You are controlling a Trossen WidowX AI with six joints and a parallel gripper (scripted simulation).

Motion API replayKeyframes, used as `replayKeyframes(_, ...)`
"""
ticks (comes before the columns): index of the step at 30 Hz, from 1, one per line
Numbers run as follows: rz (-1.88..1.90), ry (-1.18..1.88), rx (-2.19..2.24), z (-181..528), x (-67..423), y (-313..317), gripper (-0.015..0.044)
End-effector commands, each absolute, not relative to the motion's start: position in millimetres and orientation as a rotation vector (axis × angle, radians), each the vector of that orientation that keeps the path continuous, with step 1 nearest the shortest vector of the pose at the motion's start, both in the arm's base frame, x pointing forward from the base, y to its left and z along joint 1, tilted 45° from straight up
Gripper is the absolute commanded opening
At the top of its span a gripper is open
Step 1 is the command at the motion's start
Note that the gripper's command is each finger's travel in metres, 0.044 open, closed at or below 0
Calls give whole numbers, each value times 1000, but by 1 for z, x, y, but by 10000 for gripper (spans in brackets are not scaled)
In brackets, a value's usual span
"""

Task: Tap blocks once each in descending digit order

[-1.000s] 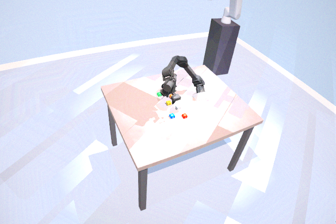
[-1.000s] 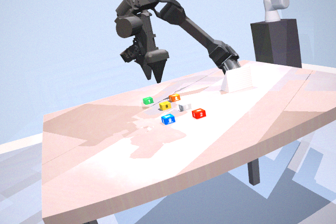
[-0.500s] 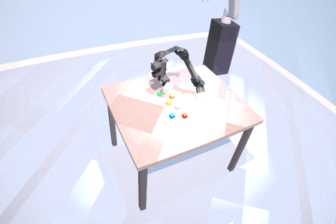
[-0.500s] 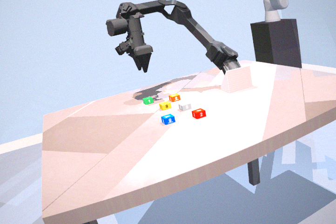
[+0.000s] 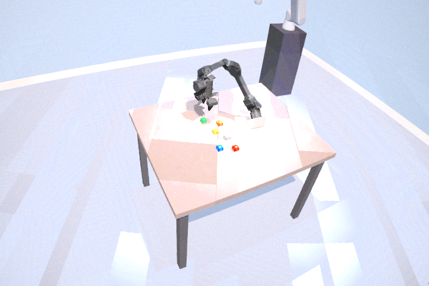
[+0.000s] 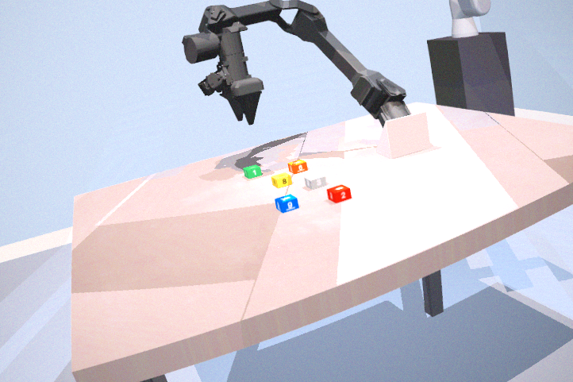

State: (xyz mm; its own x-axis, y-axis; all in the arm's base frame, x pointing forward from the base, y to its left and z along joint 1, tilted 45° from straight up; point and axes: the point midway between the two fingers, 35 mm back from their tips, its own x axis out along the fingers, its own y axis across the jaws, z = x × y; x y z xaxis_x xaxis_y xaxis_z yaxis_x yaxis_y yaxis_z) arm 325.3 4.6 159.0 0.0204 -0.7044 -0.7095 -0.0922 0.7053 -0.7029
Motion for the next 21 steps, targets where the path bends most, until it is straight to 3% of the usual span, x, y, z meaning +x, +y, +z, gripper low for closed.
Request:
replayKeyframes(1,-537,1498,-696,160,325,4,400)
replayKeyframes(5,-533,1497,-694,153,329,12,400)
replayKeyframes(12,-513,1499,-681,75,352,103,400)
replayKeyframes(21,-528,1497,-685,-27,330,194,400)
